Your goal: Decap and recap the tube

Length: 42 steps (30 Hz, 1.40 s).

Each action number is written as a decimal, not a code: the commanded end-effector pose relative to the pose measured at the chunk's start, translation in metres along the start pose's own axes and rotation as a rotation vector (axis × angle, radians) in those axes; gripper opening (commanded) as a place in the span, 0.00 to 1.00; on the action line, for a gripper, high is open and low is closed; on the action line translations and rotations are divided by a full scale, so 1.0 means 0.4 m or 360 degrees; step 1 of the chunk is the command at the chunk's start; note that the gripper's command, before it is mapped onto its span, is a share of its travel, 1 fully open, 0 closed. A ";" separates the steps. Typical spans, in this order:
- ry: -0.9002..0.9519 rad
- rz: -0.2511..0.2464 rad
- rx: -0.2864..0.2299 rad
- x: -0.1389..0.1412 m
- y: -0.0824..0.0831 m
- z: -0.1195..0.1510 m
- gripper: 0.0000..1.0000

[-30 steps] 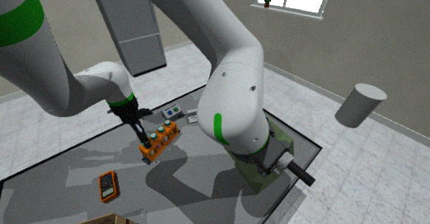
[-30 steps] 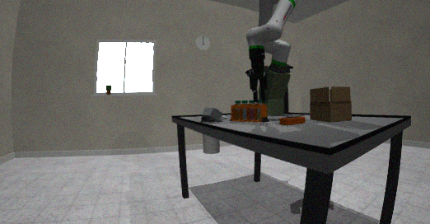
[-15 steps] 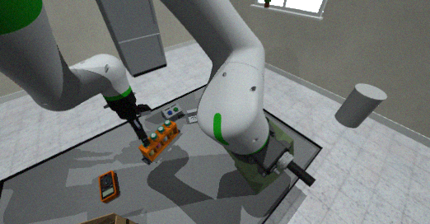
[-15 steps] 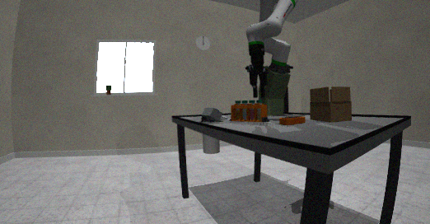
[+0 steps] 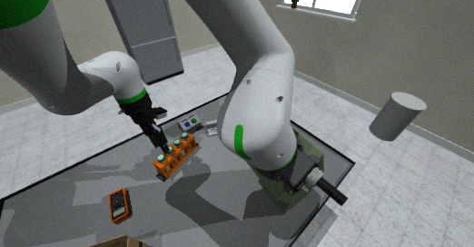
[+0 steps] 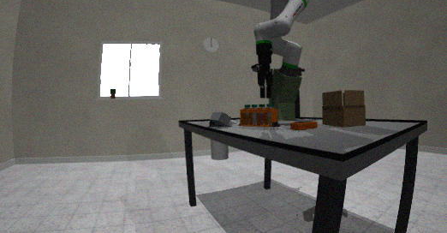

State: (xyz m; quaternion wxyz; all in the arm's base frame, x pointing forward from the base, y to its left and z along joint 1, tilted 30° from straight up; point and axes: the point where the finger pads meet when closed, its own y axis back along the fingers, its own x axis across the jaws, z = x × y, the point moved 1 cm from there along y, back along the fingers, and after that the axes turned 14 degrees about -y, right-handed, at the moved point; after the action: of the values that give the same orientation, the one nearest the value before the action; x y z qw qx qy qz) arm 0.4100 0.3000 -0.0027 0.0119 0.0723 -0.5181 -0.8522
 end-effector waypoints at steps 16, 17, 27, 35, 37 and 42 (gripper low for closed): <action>0.0414 -0.0001 -0.0052 -0.055 -0.005 -0.193 0.41; 0.0414 -0.0001 -0.0052 -0.055 -0.012 -0.193 0.41; 0.0414 -0.0001 -0.0052 -0.055 -0.087 -0.190 0.41; 0.0414 -0.0001 -0.0052 -0.055 -0.094 -0.190 0.41; 0.0414 -0.0001 -0.0052 -0.055 -0.096 -0.190 0.41; 0.0414 -0.0001 -0.0052 -0.055 -0.102 -0.190 0.41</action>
State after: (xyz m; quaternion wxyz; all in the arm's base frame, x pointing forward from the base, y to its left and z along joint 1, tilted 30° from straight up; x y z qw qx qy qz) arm 0.4436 0.2539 -0.0705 0.0804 0.1817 -0.4981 -0.8440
